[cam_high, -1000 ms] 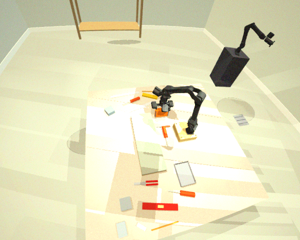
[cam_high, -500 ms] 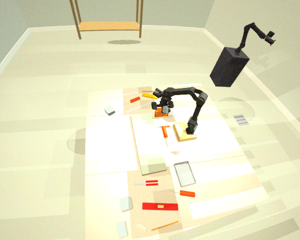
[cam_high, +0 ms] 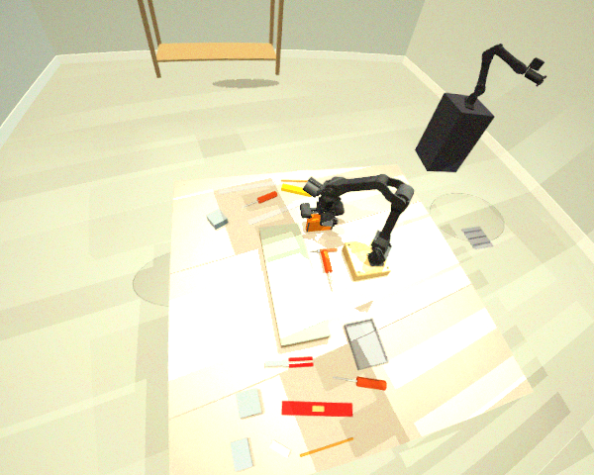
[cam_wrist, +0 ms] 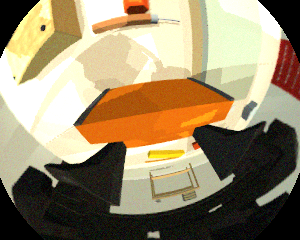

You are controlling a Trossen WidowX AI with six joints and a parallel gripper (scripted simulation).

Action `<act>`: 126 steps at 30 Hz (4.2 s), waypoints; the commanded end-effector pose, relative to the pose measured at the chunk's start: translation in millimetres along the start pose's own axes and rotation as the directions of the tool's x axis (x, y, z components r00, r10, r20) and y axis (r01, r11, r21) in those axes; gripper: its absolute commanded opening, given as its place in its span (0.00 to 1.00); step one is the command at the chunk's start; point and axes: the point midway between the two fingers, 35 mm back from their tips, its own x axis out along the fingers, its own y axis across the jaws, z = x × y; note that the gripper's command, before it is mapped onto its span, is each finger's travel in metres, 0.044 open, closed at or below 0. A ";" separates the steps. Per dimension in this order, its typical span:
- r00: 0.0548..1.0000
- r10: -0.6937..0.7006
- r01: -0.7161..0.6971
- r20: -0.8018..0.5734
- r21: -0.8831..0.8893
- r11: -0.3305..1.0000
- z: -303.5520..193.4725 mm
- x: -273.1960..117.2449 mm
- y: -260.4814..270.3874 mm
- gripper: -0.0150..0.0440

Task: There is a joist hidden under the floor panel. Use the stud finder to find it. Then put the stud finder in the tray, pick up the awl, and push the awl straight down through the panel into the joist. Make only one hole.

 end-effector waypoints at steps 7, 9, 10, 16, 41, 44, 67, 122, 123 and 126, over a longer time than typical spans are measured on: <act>0.997 0.000 0.000 -0.073 0.006 1.000 1.4 -0.6 0.2 0.25; 0.996 0.000 0.000 -0.086 0.007 1.000 1.8 -0.6 0.2 0.25; 0.996 0.000 0.001 -0.093 0.007 1.000 2.0 -0.6 0.2 0.25; 0.992 -0.001 0.002 -0.122 0.008 1.000 2.8 -0.7 0.2 0.25; 0.959 0.000 0.003 -0.284 0.010 1.000 7.4 0.6 0.0 0.25; 0.956 0.000 0.003 -0.294 0.010 1.000 7.7 0.7 0.0 0.25; 0.895 0.001 0.004 -0.446 0.010 1.000 12.0 2.8 -0.3 0.25; 0.685 0.002 0.008 -0.728 0.010 1.000 19.9 9.4 -1.0 0.25; 0.681 0.002 0.009 -0.732 0.010 1.000 20.1 9.4 -0.9 0.25; 0.675 0.002 0.009 -0.738 0.011 1.000 20.4 9.4 -0.7 0.25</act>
